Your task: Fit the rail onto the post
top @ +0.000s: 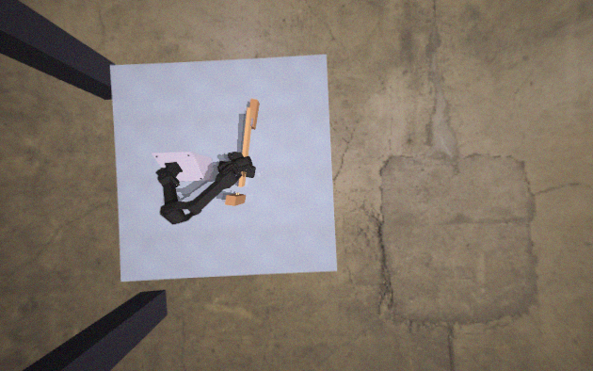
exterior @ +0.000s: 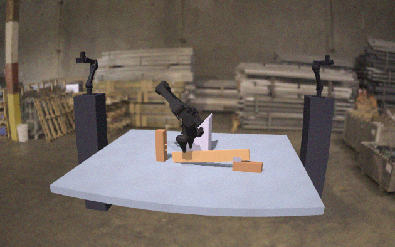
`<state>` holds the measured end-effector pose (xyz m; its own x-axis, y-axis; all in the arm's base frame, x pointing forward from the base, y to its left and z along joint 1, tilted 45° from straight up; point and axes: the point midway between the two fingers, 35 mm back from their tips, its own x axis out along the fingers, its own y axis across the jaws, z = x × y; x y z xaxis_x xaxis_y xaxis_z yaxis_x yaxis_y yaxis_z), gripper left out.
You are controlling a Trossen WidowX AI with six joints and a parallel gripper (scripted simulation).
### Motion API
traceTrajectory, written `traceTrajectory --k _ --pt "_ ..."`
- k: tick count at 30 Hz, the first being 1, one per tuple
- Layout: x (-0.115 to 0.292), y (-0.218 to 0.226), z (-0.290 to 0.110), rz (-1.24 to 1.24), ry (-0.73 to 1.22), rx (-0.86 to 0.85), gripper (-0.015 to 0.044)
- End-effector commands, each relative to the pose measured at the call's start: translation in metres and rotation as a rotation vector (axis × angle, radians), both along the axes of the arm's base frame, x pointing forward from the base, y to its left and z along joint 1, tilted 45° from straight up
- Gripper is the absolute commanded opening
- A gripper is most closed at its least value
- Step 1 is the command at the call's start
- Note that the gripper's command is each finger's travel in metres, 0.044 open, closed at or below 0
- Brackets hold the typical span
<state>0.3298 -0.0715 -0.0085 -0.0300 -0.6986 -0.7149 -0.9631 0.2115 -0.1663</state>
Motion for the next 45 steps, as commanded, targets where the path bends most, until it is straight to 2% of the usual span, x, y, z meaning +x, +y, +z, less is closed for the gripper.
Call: traceTrajectory --k 1,34,45 --pt "-0.002 -0.006 -0.006 0.002 0.009 -0.005 0.044" --pt "-0.006 -0.042 -0.04 0.002 0.01 -0.01 0.044" --pt "-0.006 -0.042 -0.04 0.002 0.01 -0.01 0.0151"
